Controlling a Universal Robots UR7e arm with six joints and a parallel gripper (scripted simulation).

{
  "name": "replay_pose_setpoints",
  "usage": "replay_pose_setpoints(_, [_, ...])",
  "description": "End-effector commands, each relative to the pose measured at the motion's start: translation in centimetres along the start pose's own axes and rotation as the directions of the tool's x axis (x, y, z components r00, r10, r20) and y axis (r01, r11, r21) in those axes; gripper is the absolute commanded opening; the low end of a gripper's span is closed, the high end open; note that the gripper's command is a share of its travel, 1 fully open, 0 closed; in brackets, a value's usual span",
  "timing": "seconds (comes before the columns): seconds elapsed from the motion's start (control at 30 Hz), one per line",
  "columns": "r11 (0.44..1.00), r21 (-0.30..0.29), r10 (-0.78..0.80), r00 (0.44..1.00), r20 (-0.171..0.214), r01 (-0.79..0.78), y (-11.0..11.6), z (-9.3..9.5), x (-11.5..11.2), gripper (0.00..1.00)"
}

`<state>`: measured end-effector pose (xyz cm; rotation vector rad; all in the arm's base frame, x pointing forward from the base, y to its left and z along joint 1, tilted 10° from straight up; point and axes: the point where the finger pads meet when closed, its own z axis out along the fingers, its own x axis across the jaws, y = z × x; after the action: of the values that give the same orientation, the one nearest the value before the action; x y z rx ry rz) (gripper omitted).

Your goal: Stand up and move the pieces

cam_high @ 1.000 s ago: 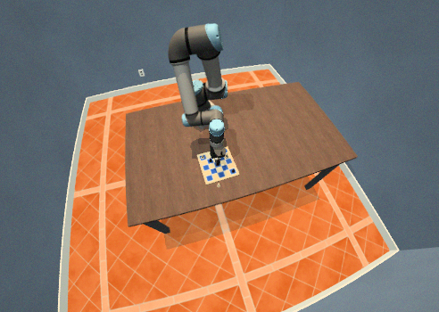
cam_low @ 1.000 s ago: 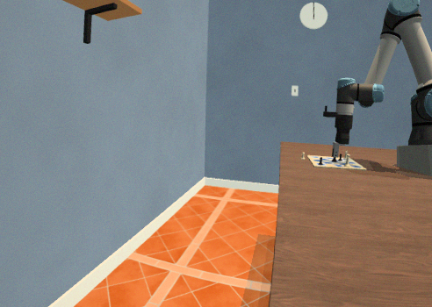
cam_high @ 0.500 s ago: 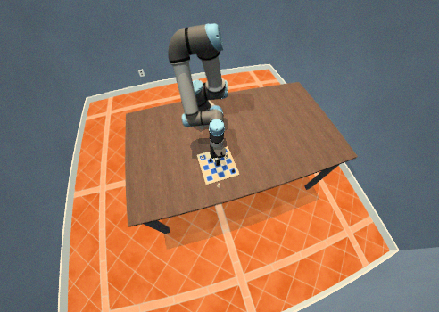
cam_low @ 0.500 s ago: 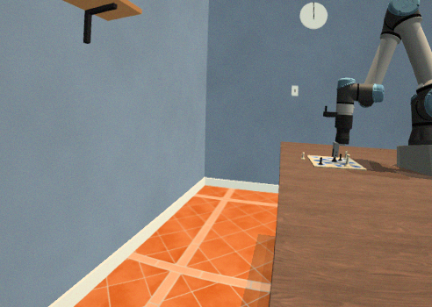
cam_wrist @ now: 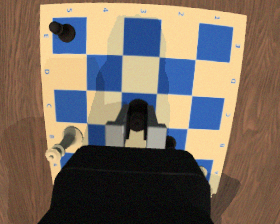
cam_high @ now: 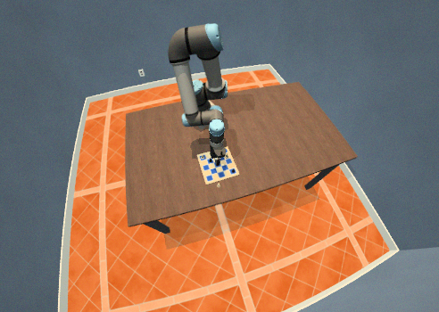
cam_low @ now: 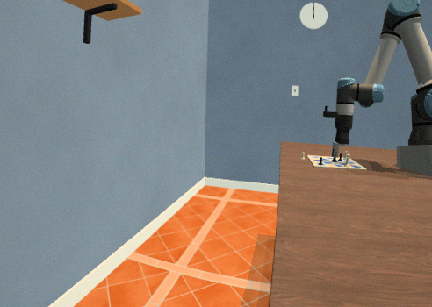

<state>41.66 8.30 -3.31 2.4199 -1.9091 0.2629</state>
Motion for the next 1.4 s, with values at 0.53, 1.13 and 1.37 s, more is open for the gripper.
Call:
replay_pose_setpoints(0.53, [1.000, 0.001, 0.000, 1.000, 0.000, 0.000, 0.0, 0.0, 0.0, 0.79])
replay_pose_setpoints(1.13, [1.000, 0.001, 0.000, 1.000, 0.000, 0.000, 0.0, -1.8, 0.0, 0.79])
replay_pose_setpoints(1.37, [1.000, 0.001, 0.000, 1.000, 0.000, 0.000, 0.0, -4.4, 0.0, 0.79])
